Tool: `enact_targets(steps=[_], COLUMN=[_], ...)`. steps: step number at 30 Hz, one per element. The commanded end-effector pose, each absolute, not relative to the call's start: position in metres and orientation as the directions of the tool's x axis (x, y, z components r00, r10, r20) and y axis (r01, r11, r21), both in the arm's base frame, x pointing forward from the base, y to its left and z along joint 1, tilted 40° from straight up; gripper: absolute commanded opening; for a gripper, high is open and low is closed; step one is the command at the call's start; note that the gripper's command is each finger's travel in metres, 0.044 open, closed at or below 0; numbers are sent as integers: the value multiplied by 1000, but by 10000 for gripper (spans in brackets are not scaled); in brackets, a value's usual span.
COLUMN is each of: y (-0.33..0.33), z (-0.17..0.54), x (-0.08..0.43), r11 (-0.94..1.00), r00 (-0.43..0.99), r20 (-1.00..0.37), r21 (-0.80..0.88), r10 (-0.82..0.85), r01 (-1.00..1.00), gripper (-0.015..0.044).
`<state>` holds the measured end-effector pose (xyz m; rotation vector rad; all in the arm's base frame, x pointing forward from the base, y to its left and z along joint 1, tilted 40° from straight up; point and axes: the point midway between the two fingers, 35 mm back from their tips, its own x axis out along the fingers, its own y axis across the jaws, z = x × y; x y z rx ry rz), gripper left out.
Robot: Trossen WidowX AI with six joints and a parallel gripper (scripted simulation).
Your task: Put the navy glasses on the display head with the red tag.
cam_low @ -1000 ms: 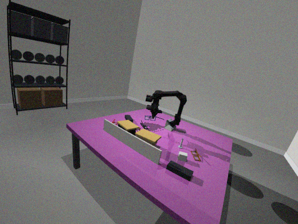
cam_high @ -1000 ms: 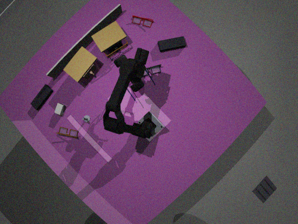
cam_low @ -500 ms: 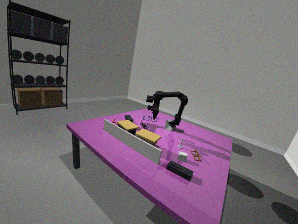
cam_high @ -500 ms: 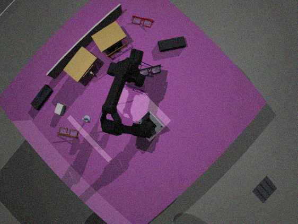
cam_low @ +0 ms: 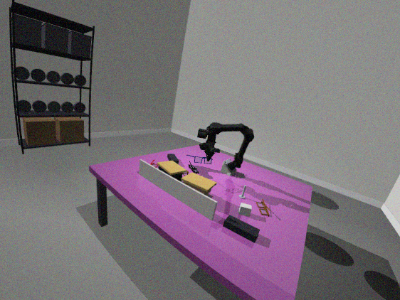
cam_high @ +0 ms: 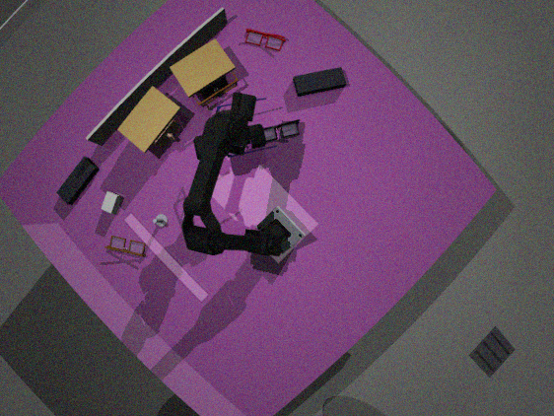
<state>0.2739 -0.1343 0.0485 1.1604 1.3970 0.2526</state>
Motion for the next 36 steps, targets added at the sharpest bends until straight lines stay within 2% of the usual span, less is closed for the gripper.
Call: enact_targets(steps=[1, 10, 18, 27, 36], y=[-130, -122, -116, -109, -102], z=[49, 52, 54, 57, 60], x=[273, 274, 274, 274, 274], r11=[556, 671, 693, 622, 457], r00=[223, 187, 156, 123, 92], r20=[-638, -661, -681, -704, -725], r21=[760, 741, 662, 515, 325], r10=[737, 727, 715, 700, 682], r01=[336, 10, -286, -591, -828], gripper=[0, 0, 0, 0, 0])
